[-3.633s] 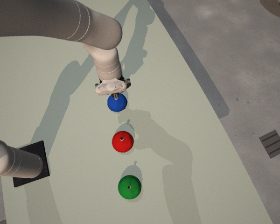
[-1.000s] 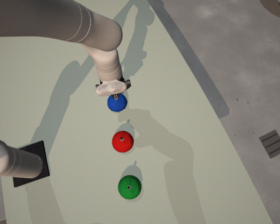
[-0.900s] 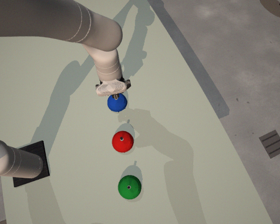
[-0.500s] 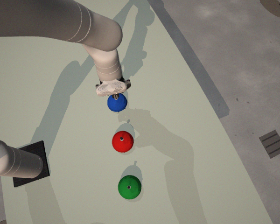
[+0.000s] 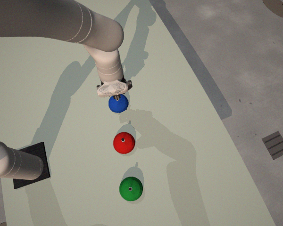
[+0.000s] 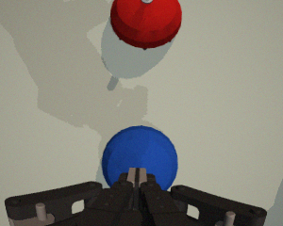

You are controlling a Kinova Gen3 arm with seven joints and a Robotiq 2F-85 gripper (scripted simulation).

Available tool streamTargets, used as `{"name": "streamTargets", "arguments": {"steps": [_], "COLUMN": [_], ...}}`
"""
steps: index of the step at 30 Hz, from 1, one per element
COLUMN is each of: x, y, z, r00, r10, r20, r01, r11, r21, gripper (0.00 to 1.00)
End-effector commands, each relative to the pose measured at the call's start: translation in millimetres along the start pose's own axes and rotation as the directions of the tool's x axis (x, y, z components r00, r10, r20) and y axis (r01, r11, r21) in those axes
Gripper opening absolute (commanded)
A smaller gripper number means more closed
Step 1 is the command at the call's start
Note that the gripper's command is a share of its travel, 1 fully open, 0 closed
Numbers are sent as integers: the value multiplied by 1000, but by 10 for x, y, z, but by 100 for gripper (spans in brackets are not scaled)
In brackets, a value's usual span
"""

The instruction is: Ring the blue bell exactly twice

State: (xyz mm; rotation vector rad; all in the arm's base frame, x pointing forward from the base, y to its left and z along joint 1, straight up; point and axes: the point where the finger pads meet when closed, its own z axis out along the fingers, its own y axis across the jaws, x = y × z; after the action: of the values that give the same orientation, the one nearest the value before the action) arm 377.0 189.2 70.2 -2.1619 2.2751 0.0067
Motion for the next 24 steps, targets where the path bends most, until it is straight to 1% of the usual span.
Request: {"name": "streamTargets", "arguments": {"steps": [1,24], "x": [5,-6], "y": [-14,-10], "z": [16,-29], "r00": [1000,1000], "r10": [0,0], "r20": [0,1], "r01": [0,0], "r11": [1000,1000], "r21": [5,6], "gripper": [0,0]}}
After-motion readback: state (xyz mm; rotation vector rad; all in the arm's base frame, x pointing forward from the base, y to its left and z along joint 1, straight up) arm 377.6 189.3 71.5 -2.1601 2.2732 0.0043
